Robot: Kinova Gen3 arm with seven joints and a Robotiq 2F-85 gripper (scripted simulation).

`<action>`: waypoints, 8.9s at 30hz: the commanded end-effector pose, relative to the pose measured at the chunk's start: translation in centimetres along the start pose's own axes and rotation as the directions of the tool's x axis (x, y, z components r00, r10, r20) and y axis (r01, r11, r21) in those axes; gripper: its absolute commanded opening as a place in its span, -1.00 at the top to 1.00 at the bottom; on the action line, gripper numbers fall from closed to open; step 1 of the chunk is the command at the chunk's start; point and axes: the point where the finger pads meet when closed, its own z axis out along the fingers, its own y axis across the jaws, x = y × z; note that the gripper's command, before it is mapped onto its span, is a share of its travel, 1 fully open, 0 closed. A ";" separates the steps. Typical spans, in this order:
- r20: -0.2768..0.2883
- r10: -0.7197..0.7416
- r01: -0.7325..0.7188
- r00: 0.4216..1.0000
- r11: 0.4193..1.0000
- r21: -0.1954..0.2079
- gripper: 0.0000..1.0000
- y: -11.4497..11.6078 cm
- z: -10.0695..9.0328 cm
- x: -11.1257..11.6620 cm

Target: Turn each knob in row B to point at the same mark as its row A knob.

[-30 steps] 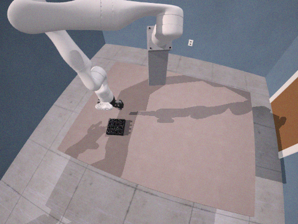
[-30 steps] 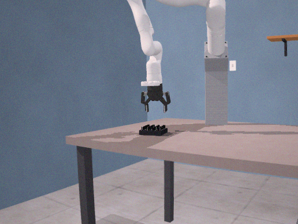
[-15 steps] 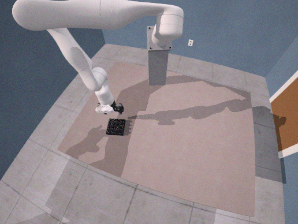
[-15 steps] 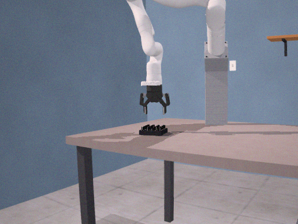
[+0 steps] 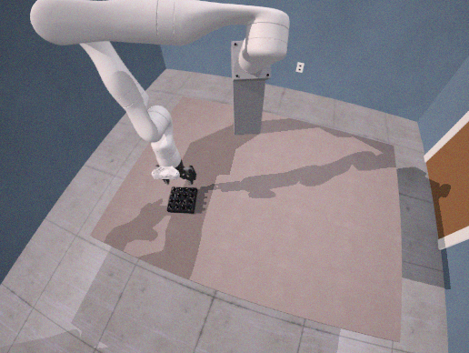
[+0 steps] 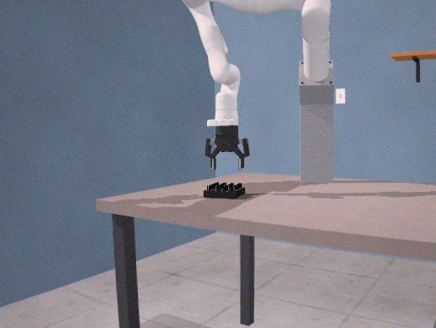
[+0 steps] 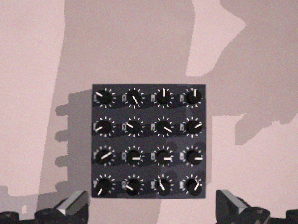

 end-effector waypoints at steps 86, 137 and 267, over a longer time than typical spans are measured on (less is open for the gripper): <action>-0.001 0.003 -0.003 1.000 1.000 0.000 -1.00 0.0 0.0 -0.1; -0.001 0.003 -0.003 1.000 1.000 0.000 -1.00 0.0 0.0 -5.1; -0.010 0.925 -0.925 0.379 0.379 -0.005 -1.00 1.5 -1.7 3.9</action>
